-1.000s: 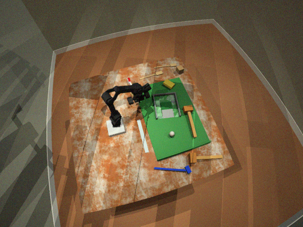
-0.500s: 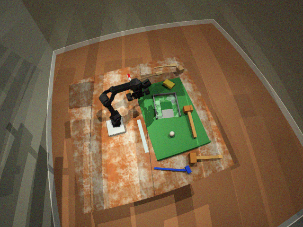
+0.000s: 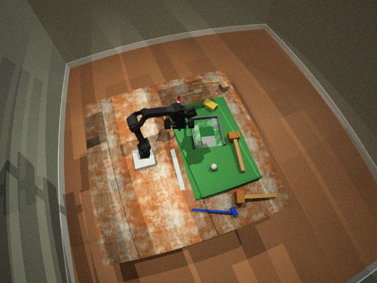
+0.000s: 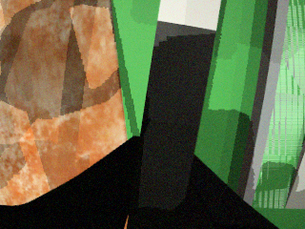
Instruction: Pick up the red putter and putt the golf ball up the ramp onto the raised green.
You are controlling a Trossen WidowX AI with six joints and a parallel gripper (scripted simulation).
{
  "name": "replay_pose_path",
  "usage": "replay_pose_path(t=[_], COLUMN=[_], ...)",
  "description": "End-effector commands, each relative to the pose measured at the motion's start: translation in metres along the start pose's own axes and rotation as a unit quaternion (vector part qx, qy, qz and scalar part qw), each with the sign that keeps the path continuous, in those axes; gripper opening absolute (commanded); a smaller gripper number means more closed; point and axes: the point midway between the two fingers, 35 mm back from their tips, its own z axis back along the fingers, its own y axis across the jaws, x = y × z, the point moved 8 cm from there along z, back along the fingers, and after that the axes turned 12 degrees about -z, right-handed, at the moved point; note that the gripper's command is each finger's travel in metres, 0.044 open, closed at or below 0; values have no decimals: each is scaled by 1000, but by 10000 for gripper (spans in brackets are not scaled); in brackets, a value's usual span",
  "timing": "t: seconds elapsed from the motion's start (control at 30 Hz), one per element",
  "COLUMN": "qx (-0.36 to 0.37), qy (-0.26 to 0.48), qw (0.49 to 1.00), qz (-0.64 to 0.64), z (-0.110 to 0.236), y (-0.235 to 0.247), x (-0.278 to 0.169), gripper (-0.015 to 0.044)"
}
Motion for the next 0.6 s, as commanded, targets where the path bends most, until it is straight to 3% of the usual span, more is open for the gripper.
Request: replay_pose_path(t=[0.0, 0.57], qx=[-10, -38], qy=[2, 17], qw=[999, 966], qz=[-45, -257], z=[6, 26], y=[-13, -58], x=[-11, -81], gripper=[0, 0])
